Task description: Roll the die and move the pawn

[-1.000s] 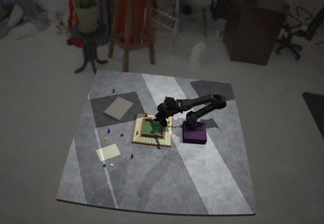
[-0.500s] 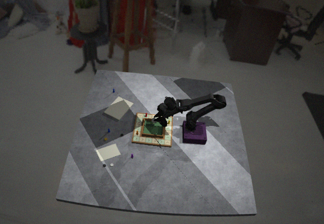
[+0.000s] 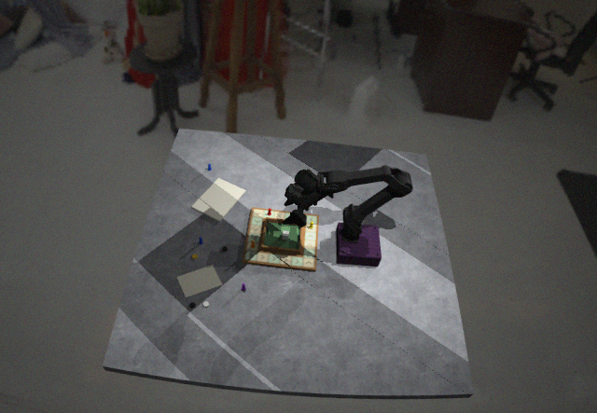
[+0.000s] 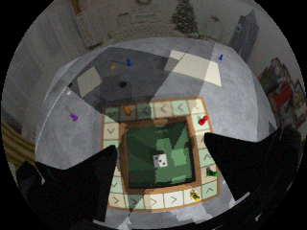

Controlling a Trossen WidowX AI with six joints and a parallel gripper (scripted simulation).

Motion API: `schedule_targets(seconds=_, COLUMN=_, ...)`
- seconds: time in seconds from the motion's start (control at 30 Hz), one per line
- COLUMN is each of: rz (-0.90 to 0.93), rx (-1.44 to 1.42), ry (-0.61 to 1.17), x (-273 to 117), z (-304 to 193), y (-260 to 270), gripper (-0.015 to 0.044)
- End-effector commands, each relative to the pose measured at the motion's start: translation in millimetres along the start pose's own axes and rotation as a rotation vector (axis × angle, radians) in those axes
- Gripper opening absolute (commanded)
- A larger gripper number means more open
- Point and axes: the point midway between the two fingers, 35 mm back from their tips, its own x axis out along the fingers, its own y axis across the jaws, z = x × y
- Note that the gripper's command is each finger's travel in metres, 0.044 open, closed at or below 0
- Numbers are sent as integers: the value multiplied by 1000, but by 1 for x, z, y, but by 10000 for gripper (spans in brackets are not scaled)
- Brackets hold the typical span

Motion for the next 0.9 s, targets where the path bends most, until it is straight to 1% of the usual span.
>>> schedule_targets(seconds=0.0, rz=4, rx=-3, ry=174, x=10, z=-3, y=1, gripper=440)
schedule_targets(seconds=0.33, rz=3, rx=-4, ry=637, x=37, z=-11, y=1, gripper=440)
schedule_targets(seconds=0.4, rz=3, rx=-4, ry=665, x=39, z=-11, y=1, gripper=440)
schedule_targets(seconds=0.43, rz=-1, rx=-6, ry=585, x=35, z=-8, y=0, gripper=440)
schedule_targets(seconds=0.47, rz=-1, rx=-6, ry=585, x=35, z=-8, y=0, gripper=440)
schedule_targets(seconds=0.57, rz=-5, rx=18, ry=596, x=45, z=5, y=6, gripper=361)
schedule_targets(seconds=0.77, rz=-29, rx=113, ry=641, x=93, z=46, y=38, gripper=204)
schedule_targets(seconds=0.87, rz=-47, rx=160, ry=663, x=121, z=58, y=56, gripper=200)
